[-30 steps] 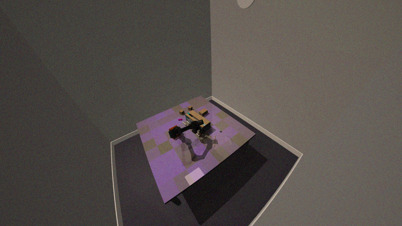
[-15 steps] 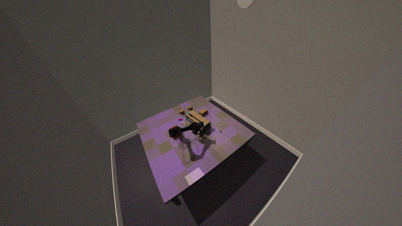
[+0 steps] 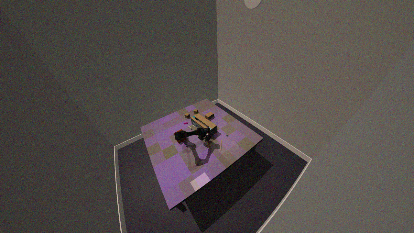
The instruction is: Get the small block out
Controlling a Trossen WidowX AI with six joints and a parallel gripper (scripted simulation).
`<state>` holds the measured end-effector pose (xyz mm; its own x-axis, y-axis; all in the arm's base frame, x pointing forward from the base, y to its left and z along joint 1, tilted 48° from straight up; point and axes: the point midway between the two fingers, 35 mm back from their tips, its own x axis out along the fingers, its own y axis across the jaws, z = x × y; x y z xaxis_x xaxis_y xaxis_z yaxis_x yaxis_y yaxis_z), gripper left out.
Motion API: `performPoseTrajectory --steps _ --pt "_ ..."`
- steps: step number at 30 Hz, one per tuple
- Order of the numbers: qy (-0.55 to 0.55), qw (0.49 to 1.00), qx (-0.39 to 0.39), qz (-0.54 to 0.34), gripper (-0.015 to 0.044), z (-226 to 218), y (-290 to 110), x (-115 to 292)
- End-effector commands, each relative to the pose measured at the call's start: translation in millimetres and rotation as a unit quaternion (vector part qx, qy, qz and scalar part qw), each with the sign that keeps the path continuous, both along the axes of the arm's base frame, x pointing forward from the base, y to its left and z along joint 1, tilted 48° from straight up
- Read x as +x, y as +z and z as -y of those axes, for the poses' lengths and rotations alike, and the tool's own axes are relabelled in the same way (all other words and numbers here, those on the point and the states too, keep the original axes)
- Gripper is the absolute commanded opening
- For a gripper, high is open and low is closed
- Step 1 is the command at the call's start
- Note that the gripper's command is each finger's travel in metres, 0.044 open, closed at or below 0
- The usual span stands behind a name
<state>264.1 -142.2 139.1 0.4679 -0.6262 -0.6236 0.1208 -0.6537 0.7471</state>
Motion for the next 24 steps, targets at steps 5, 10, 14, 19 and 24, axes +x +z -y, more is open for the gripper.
performPoseTrajectory --steps 5,10,14,19,24 --pt "0.001 1.0 0.0 -0.006 0.0285 10.4 -13.2 -1.7" --pt "0.002 1.0 -0.001 -0.006 0.0285 16.4 -18.1 -2.3" --pt "0.002 1.0 -0.001 -0.006 0.0233 17.3 -18.7 -2.4" --pt "0.002 1.0 -0.001 -0.006 0.0101 17.3 -18.7 -2.4" --pt "0.004 1.0 -0.003 -0.006 0.0029 16.9 -17.5 -1.8"
